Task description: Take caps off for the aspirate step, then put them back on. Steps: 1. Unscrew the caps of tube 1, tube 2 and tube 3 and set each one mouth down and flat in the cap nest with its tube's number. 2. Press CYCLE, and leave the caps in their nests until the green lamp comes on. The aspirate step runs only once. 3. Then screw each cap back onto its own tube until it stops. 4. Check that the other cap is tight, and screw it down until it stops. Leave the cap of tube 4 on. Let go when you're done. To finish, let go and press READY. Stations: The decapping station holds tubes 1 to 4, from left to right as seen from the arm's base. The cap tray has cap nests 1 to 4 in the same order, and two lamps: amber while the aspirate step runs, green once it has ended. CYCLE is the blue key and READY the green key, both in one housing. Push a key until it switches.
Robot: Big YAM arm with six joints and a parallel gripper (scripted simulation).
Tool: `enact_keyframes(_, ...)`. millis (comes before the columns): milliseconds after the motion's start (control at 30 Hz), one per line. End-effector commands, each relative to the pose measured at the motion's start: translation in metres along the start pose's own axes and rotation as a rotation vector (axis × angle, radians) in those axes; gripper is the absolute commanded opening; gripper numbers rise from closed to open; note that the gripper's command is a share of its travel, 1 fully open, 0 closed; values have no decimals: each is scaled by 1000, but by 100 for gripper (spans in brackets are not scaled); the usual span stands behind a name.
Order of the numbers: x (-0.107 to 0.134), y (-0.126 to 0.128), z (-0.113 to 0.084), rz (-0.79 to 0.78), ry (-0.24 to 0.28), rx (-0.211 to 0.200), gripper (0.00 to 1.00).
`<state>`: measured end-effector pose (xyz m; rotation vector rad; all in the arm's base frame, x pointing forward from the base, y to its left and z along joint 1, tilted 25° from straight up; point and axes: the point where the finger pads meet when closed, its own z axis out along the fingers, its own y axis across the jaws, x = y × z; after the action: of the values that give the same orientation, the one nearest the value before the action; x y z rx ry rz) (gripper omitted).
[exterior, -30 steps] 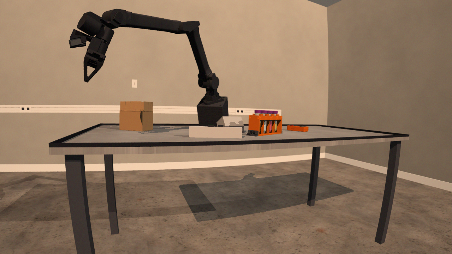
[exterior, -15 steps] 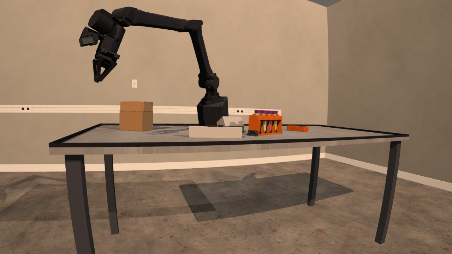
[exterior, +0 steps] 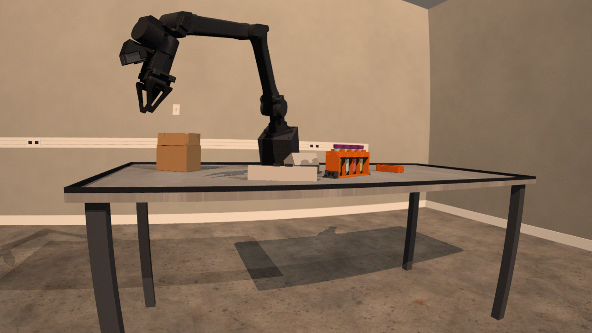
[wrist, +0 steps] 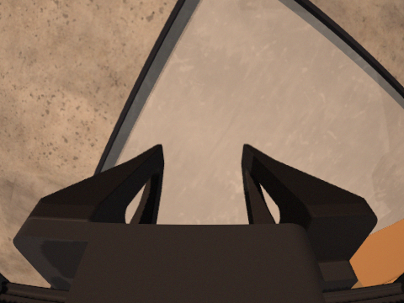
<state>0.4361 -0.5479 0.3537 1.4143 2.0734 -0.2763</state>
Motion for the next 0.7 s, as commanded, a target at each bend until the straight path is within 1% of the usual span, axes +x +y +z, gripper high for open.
enact_keyframes(0,-5,7,-32,-49,-29,-16,49)
enact_keyframes(33,-13,3,-40,-69,-45,-16,49)
enact_keyframes(67,2,14,-32,-107,-15,-23,49)
enact_keyframes(100,5,17,-32,-107,-16,-17,49)
enact_keyframes(133,3,22,-32,-106,-40,-24,49)
enact_keyframes(267,16,37,-32,-83,-41,-26,49)
enact_keyframes(333,18,39,-32,-83,-41,-26,49)
enact_keyframes(367,-6,46,-54,-79,-99,-45,49)
enact_keyframes(400,-6,46,-54,-79,-99,-45,49)
enact_keyframes(467,32,44,-32,-171,0,-32,49)
enact_keyframes(500,36,47,-33,-203,7,-37,49)
enact_keyframes(567,36,47,-33,-203,7,-37,49)
enact_keyframes(600,34,52,-37,-230,0,-41,49)
enact_keyframes(633,40,54,-33,-230,1,-37,49)
enact_keyframes(667,40,58,-33,-229,-14,-41,49)
